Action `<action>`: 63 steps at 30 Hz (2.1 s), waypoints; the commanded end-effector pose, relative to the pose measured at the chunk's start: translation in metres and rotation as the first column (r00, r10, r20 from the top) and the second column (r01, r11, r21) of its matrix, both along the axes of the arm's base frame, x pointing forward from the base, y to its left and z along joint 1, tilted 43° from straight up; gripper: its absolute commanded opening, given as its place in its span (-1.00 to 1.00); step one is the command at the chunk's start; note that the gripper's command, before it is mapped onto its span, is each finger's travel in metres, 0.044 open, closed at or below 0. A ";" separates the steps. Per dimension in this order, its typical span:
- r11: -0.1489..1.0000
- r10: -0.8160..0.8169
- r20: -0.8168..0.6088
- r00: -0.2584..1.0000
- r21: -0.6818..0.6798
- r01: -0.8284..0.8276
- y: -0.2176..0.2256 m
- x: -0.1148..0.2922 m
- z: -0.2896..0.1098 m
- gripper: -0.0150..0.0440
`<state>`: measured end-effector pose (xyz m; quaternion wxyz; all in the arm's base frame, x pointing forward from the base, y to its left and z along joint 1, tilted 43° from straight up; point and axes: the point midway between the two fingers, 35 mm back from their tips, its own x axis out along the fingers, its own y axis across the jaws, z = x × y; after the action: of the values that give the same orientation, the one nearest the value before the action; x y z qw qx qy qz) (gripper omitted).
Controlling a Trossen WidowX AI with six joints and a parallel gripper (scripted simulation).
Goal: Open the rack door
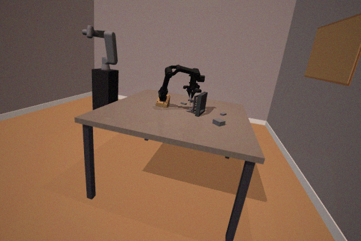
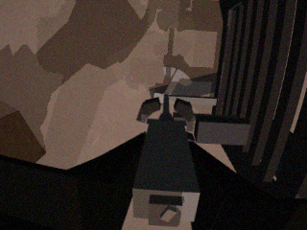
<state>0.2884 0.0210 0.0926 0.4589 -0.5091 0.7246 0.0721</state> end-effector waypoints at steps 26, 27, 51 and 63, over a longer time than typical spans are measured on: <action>0.940 -0.333 0.322 0.886 0.034 0.341 0.036 -0.020 -0.031 -0.46; 0.936 -0.343 0.331 0.879 0.037 0.351 0.037 -0.020 -0.032 -0.46; 0.803 -0.555 0.537 0.636 0.144 0.579 0.073 -0.021 -0.064 -0.46; 0.704 -0.637 0.621 0.457 0.227 0.672 0.091 -0.012 -0.081 -0.46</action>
<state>0.2726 0.1069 0.0159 0.6543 -0.2190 0.6632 -0.2901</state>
